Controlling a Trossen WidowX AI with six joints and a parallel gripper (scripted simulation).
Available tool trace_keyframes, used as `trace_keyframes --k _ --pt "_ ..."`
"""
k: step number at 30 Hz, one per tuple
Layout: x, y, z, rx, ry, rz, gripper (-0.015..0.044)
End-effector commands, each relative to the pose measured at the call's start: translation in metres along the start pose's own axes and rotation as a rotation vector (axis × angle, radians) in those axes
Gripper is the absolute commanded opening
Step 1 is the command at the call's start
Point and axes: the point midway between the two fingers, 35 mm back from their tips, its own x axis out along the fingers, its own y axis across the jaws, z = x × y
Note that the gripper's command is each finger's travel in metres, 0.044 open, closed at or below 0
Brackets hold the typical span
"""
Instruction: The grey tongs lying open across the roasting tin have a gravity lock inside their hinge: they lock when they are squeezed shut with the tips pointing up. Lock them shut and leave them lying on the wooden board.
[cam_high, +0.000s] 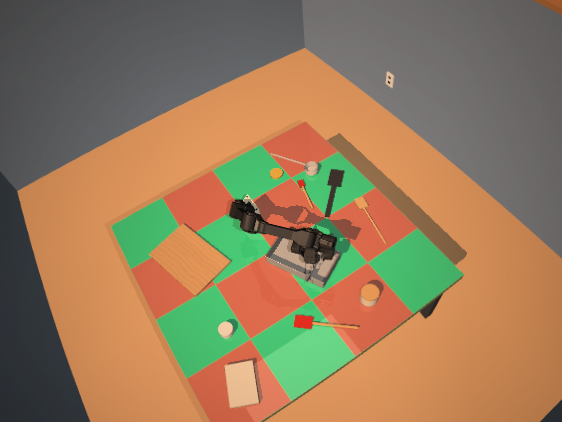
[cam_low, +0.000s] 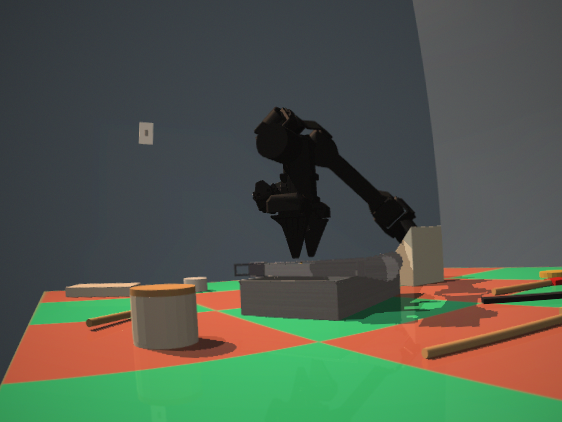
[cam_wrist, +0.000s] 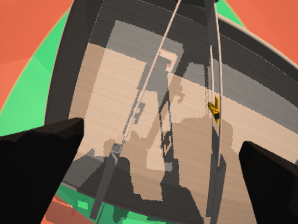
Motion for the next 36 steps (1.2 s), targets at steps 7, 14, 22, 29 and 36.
trace_keyframes --k 7,14,22,29,36 --pt "0.020 -0.002 -0.001 -0.012 -0.003 -0.012 0.0440" --pt "0.031 -0.003 -0.002 -0.012 -0.004 -0.013 0.0440" --pt "0.045 -0.004 -0.002 -0.012 -0.005 -0.014 0.0440" --pt "0.056 -0.006 -0.002 -0.012 -0.006 -0.015 0.0440" --pt "0.063 -0.007 -0.003 -0.011 -0.006 -0.016 0.0440"
